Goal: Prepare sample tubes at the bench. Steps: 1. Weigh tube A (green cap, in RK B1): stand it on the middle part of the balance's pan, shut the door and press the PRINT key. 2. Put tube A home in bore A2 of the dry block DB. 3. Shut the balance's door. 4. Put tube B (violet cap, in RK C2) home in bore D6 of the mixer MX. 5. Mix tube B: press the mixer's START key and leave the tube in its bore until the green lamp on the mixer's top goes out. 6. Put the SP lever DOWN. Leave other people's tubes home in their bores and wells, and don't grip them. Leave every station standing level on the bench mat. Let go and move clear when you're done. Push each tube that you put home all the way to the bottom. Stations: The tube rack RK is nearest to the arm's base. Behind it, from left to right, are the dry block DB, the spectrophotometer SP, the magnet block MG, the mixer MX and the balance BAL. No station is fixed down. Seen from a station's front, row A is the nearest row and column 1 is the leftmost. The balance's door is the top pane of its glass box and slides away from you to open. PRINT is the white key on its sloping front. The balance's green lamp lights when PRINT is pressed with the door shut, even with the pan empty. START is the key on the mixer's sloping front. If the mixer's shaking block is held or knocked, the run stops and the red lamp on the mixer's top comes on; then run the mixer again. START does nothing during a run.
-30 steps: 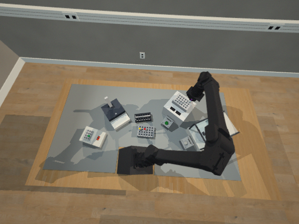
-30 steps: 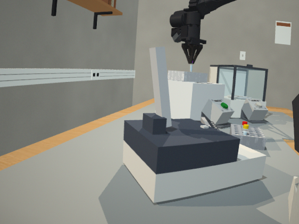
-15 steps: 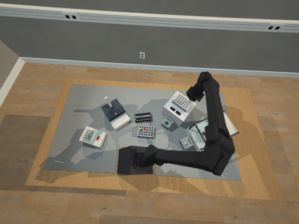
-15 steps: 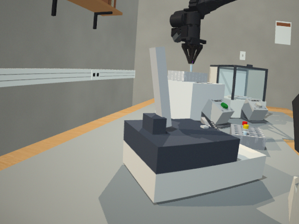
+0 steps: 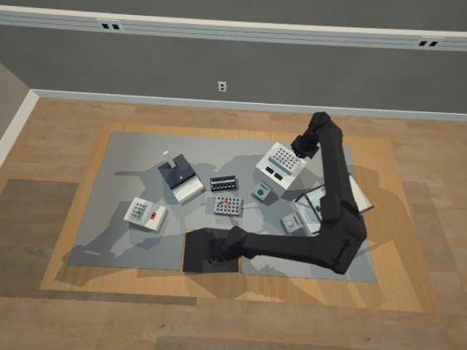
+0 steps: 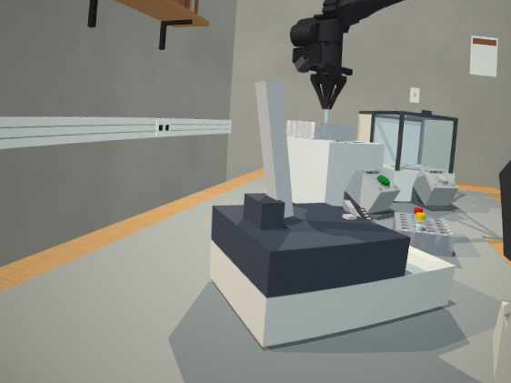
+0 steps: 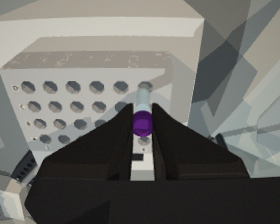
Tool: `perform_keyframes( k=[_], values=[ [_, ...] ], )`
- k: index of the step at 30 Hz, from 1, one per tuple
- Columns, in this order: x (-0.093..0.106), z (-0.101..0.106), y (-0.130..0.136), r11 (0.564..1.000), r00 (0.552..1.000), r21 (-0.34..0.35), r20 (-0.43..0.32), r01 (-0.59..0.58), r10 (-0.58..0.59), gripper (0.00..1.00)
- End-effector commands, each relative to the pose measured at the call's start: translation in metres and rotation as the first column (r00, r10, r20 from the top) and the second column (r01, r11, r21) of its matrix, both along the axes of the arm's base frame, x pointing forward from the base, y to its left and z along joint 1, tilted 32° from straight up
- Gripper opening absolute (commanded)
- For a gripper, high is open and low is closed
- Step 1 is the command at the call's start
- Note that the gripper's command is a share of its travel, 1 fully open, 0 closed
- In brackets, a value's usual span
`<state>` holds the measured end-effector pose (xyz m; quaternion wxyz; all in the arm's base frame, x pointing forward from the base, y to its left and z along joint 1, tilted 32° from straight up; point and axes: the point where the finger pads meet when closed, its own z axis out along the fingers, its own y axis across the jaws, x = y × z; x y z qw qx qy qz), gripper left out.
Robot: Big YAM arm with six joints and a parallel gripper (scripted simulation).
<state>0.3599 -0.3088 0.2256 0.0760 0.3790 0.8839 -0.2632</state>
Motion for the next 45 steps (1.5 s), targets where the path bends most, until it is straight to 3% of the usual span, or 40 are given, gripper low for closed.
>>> perform_keyframes(
  k=[1,45],
  values=[
    [0.007,0.007,-0.017,1.000,0.999,-0.017,0.030,0.017,-0.017,0.09],
    [0.007,0.017,-0.018,0.999,0.999,-0.031,0.047,0.021,-0.020,0.09]
  ],
)
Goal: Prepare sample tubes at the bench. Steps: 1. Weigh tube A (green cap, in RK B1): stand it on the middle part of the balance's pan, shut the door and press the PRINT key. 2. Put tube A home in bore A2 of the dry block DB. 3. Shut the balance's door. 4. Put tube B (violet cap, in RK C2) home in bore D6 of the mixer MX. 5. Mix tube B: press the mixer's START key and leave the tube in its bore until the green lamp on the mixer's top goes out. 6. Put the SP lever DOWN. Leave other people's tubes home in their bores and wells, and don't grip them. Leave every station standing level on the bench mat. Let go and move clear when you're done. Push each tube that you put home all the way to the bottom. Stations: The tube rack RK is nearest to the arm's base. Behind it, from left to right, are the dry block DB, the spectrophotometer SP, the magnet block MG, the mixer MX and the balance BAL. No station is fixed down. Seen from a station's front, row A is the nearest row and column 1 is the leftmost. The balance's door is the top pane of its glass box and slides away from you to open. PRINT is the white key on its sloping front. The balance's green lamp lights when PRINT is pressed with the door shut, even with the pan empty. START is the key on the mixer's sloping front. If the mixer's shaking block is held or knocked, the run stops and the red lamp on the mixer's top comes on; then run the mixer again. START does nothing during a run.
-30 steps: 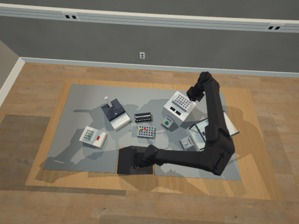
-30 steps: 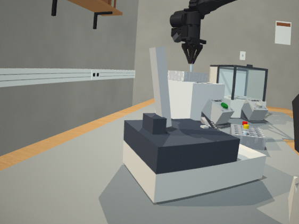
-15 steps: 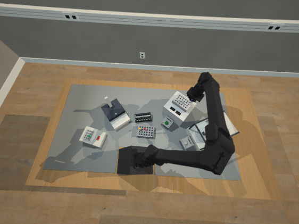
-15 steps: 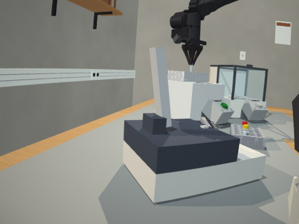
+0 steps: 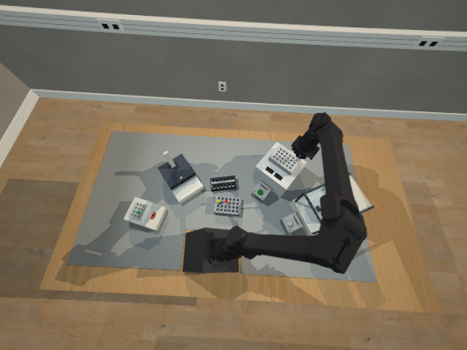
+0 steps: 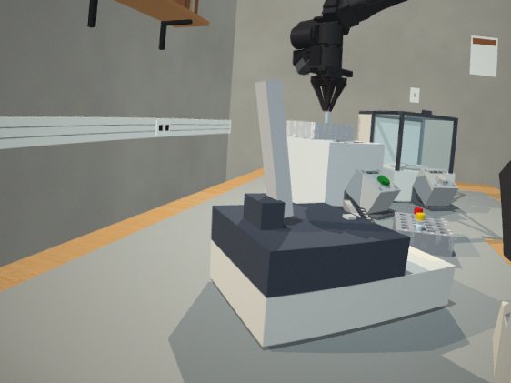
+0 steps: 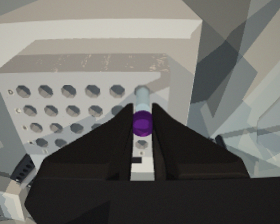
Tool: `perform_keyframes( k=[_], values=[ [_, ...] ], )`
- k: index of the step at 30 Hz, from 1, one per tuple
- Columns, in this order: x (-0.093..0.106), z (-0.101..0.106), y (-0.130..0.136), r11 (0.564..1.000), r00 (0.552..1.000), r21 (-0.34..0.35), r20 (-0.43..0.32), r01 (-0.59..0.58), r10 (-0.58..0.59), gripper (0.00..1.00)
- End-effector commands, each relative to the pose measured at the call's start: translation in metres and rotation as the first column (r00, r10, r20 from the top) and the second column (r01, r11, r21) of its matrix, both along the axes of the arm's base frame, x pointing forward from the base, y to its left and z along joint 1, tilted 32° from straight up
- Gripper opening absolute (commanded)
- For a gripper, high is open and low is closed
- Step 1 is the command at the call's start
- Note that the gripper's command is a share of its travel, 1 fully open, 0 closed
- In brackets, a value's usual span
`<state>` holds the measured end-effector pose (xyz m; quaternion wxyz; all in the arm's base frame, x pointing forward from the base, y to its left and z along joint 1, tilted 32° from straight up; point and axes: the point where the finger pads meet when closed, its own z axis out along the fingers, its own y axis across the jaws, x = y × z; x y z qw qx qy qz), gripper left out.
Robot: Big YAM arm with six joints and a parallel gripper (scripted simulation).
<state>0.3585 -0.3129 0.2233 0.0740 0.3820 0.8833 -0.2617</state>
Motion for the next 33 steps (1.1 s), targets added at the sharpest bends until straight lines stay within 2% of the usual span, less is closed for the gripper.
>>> perform_keyframes(
  k=[1,19,22,27,33],
  values=[
    [0.008,0.019,-0.013,0.999,0.999,-0.035,0.048,0.015,-0.013,0.09],
    [0.010,0.017,-0.011,0.999,0.999,-0.034,0.047,0.013,-0.011,0.09],
    [0.008,0.013,-0.011,0.999,0.999,-0.029,0.038,0.013,-0.012,0.09],
    [-0.001,-0.007,-0.010,1.000,1.000,-0.008,0.000,0.010,-0.010,0.09],
    [0.001,0.000,-0.013,1.000,1.000,-0.018,0.018,0.009,-0.008,0.09]
  ],
)
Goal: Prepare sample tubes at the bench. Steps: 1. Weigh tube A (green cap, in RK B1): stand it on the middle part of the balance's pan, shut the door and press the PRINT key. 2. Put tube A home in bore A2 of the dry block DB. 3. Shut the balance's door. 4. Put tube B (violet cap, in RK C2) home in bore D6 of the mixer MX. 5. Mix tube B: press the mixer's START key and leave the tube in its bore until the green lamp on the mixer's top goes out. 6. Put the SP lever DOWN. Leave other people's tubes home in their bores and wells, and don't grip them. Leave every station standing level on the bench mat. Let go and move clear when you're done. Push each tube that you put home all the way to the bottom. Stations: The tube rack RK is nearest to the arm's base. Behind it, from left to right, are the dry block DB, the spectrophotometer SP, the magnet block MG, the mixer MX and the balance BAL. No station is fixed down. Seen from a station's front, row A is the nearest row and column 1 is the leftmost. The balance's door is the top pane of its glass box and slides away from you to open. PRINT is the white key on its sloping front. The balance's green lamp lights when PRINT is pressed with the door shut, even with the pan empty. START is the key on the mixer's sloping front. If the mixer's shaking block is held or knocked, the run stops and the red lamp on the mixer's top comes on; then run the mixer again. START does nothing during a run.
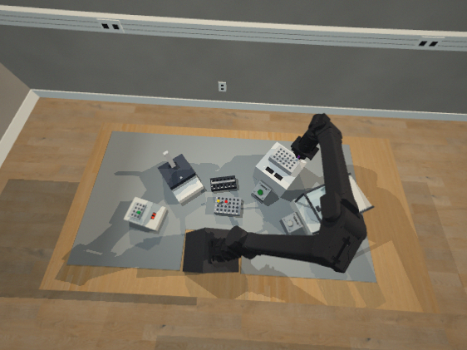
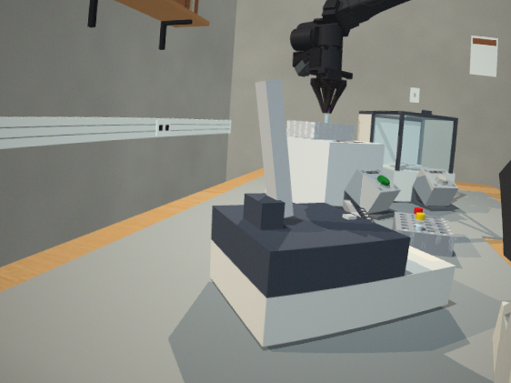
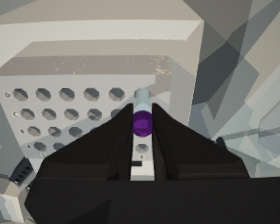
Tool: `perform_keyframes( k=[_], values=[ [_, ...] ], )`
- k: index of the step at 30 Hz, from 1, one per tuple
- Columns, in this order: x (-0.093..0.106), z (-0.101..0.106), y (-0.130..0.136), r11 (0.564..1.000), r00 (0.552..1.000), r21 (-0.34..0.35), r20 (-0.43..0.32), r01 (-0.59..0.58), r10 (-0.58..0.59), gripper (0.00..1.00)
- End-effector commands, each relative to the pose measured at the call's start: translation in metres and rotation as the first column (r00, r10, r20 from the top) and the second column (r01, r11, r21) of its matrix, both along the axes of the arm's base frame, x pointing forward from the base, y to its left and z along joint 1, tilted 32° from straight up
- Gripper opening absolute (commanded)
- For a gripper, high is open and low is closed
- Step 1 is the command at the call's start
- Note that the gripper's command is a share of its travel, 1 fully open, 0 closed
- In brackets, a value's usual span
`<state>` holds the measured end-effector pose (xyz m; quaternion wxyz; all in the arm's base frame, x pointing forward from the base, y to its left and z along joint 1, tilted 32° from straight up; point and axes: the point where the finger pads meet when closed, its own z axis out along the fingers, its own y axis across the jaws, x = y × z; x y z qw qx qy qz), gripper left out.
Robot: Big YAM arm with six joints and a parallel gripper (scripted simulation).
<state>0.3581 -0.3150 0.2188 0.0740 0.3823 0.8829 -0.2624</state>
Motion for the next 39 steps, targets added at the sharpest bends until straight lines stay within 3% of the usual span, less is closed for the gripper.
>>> perform_keyframes(
  k=[1,6,7,11,18,23,24,31,39],
  values=[
    [0.001,0.001,-0.010,1.000,1.000,-0.013,0.014,0.008,-0.008,0.09],
    [0.000,-0.004,-0.011,1.000,1.000,-0.009,0.007,0.007,-0.007,0.09],
    [0.005,0.008,-0.014,1.000,0.999,-0.024,0.033,0.012,-0.011,0.09],
    [-0.001,-0.009,-0.011,1.000,1.000,-0.005,0.001,0.007,-0.007,0.09],
    [0.001,-0.004,-0.015,1.000,1.000,-0.015,0.018,0.008,-0.007,0.09],
    [-0.002,-0.012,-0.013,1.000,1.000,-0.006,0.003,0.008,-0.008,0.09],
    [0.007,0.002,-0.019,1.000,0.999,-0.024,0.034,0.011,-0.010,0.09],
    [-0.002,-0.016,-0.016,1.000,1.000,-0.006,0.003,0.008,-0.008,0.09],
    [0.001,-0.015,-0.019,1.000,1.000,-0.011,0.012,0.008,-0.008,0.09]
  ],
)
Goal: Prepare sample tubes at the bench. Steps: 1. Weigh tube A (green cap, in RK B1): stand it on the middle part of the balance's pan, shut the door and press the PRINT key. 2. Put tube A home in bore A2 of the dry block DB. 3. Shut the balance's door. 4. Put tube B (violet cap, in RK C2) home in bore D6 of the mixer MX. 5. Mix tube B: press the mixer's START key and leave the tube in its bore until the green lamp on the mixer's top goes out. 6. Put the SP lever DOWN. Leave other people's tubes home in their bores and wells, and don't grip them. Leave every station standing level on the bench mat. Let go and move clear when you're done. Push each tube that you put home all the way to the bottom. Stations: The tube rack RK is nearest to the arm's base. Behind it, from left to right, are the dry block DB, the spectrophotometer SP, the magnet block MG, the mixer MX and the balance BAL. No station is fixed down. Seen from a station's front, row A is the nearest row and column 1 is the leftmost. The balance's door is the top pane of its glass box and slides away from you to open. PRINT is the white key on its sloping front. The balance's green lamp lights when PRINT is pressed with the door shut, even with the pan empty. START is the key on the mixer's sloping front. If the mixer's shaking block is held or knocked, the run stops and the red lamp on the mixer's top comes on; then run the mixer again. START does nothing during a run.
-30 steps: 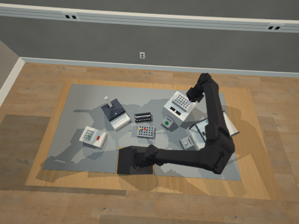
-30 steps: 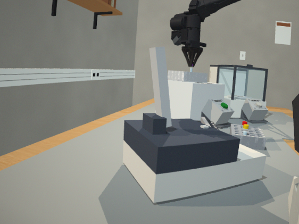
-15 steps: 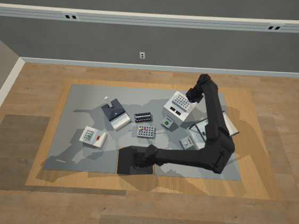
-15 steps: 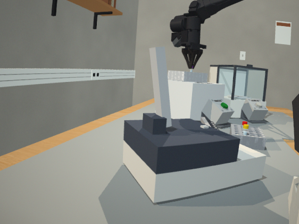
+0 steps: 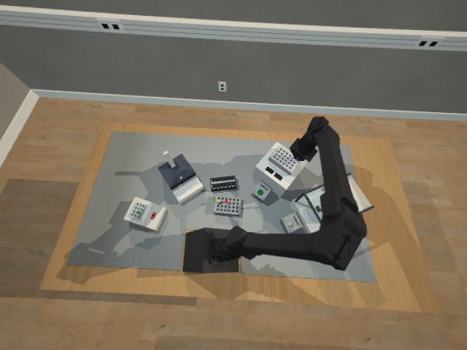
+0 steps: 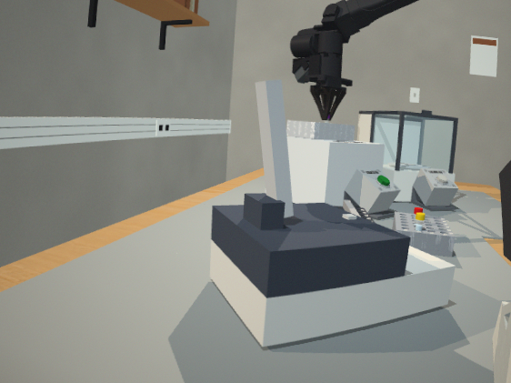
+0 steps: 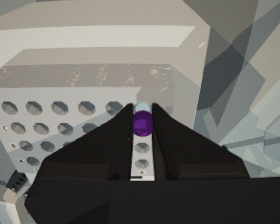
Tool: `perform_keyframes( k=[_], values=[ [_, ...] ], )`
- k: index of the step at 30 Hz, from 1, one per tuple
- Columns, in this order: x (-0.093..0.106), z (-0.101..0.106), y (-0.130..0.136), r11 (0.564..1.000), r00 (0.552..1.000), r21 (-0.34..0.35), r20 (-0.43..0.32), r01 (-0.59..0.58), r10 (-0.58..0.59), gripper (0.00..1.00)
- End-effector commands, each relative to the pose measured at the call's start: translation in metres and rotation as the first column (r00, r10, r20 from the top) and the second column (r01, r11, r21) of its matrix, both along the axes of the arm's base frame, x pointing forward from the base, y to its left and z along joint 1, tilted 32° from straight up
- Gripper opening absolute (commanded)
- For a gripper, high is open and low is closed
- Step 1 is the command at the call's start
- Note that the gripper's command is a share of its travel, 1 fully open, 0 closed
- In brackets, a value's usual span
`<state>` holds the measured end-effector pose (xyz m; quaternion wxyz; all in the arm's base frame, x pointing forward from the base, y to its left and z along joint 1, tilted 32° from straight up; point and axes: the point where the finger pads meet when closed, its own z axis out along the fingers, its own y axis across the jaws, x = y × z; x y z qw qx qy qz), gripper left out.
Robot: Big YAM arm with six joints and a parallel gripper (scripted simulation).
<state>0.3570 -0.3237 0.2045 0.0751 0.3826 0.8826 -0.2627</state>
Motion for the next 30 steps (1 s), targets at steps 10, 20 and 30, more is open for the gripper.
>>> perform_keyframes(
  k=[10,20,30],
  values=[
    [0.001,0.000,-0.011,1.000,1.000,-0.014,0.017,0.009,-0.009,0.09],
    [0.007,0.010,-0.006,1.000,1.000,-0.020,0.029,0.000,0.001,0.09],
    [0.007,0.010,-0.006,1.000,1.000,-0.020,0.029,0.000,0.001,0.09]
  ],
)
